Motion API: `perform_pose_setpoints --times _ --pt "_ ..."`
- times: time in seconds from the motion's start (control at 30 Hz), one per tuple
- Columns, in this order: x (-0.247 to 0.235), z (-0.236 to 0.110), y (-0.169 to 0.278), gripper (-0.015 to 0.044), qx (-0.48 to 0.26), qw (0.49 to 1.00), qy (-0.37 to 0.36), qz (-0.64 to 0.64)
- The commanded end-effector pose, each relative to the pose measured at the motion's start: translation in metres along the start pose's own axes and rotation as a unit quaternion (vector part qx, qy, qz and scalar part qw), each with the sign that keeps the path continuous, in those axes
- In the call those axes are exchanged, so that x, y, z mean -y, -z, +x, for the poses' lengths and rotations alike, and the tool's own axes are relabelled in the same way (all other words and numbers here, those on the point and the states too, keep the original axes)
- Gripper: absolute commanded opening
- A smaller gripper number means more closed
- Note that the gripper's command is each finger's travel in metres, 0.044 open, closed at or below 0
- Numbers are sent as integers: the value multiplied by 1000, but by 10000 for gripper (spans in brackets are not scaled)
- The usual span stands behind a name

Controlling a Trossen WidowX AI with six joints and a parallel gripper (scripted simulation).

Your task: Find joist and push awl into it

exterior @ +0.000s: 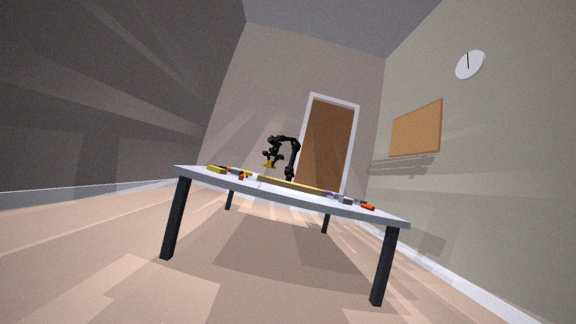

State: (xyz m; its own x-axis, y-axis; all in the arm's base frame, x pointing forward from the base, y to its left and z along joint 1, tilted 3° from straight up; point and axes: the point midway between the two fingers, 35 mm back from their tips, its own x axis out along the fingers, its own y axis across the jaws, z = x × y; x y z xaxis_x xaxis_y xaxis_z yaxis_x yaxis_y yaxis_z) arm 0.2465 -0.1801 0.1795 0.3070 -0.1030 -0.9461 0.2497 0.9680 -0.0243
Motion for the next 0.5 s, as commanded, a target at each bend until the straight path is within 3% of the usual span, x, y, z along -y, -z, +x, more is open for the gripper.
perform_pose_setpoints --times 0.0,0.47 --pt "-4 -1 -23 0 8 1000 -8 -28" --pt "-24 12 -82 0 11 993 -31 -112"
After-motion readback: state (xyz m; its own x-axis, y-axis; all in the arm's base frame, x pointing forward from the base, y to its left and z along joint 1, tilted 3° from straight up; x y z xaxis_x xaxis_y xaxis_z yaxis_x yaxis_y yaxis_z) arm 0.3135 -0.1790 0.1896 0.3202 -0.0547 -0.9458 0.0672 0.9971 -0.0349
